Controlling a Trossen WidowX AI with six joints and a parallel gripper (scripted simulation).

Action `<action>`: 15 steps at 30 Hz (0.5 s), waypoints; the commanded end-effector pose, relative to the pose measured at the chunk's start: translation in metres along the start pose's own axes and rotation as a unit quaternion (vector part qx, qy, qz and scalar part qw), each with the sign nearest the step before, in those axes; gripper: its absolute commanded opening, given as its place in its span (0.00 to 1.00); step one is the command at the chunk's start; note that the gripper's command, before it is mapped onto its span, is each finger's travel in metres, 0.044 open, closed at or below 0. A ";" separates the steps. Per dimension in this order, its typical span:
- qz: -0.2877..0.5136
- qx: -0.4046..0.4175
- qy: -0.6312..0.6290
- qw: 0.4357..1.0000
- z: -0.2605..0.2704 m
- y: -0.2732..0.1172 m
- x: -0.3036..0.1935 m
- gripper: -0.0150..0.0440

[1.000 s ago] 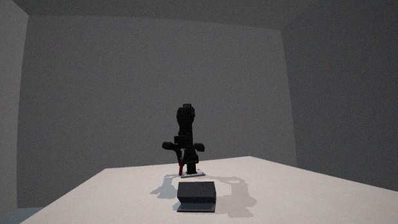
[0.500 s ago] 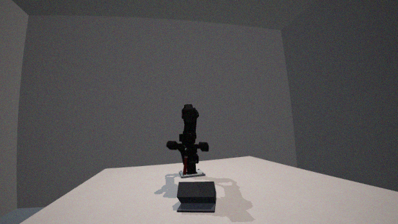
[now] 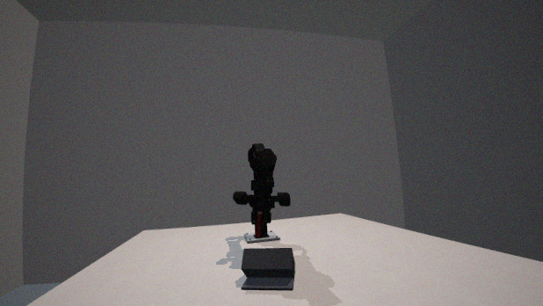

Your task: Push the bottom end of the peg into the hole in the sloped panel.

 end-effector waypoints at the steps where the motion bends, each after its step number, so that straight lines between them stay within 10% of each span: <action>1: -0.020 0.002 0.003 1.000 0.004 -0.006 -0.001 0.25; 15: -0.061 0.016 0.006 0.998 0.020 -0.012 -0.006 0.25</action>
Point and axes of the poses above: the point midway between the two fingers, 35 mm back from their tips, its own y axis out along the fingers, its own z axis across the jaws, x = y × z, the point moved 4 cm from there along -y, back along the fingers
